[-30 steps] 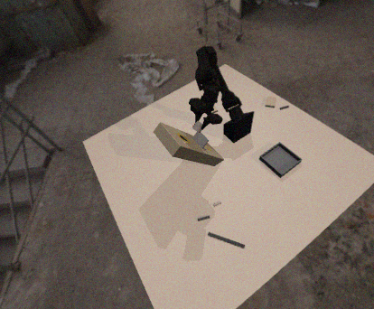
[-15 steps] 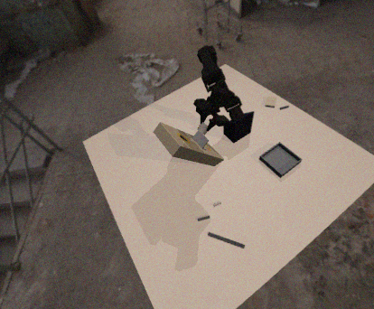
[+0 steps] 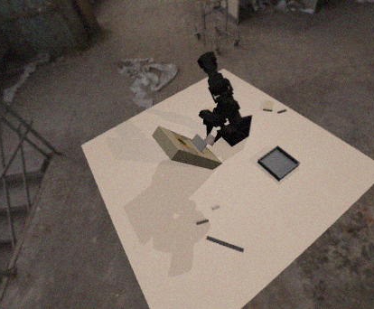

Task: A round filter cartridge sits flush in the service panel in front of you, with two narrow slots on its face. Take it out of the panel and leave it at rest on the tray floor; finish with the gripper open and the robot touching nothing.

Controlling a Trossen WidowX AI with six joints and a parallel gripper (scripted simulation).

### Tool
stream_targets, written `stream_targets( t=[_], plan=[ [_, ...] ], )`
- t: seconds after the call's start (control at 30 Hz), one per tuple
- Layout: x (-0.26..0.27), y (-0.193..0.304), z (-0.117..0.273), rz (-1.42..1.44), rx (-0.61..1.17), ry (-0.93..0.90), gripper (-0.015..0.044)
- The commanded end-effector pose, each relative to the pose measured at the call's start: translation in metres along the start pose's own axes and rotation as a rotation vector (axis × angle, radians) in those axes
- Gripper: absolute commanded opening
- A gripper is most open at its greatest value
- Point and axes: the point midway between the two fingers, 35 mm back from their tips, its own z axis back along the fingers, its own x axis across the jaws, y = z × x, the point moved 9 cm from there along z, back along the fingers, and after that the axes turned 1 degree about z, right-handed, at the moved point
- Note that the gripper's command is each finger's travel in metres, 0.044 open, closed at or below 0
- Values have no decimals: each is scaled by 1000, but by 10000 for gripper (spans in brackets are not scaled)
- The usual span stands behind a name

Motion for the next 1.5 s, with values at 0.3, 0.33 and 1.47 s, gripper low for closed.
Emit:
stream_targets(
  t=[0.3,0.33,1.47],
  plan=[
    [73,38,17,514,20,-296,0],
    [78,42,19,556,17,-321,0],
    [161,203,-4,1277,-45,-750,0]
  ],
)
